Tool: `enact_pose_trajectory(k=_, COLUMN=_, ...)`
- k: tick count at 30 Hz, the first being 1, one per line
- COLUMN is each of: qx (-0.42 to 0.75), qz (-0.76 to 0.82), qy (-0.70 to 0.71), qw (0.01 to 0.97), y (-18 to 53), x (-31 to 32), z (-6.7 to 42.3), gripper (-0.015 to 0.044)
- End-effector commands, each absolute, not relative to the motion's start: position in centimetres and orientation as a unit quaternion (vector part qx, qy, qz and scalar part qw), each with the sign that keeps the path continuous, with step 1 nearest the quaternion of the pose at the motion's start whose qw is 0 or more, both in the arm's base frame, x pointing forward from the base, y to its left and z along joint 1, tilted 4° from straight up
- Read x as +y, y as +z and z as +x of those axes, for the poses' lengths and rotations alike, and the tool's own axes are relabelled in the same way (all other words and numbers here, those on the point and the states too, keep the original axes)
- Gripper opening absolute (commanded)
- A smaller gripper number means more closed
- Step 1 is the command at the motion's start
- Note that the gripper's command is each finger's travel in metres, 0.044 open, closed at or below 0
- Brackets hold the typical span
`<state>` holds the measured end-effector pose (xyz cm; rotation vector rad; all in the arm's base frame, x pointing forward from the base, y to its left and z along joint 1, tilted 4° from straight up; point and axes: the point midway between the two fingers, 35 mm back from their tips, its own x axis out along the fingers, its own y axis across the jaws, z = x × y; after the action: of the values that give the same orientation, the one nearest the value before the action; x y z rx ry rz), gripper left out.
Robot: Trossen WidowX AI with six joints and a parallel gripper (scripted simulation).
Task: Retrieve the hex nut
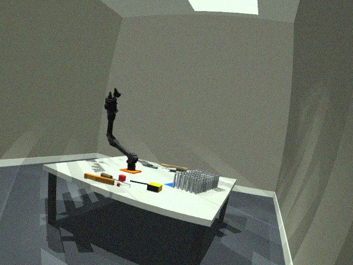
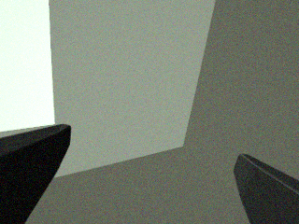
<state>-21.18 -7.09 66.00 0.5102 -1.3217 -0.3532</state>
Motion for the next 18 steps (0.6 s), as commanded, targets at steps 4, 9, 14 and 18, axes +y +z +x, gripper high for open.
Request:
enact_pose_trajectory(k=4, qx=-0.585, qz=0.232, qy=-0.160, qw=0.760, y=66.4, x=-7.3, z=-18.8, gripper=0.0440)
enact_pose_trajectory(k=9, qx=-0.522, qz=0.227, qy=-0.152, qw=0.808, y=67.0, x=-7.5, z=-10.9, gripper=0.0440)
enact_pose_trajectory(k=14, qx=-0.485, qz=0.189, qy=-0.141, qw=0.842, y=67.3, x=-6.8, z=-5.3, gripper=0.0440)
enact_pose_trajectory(k=18, qx=-0.442, qz=0.160, qy=-0.137, qw=0.872, y=66.9, x=-6.1, z=0.7, gripper=0.0440)
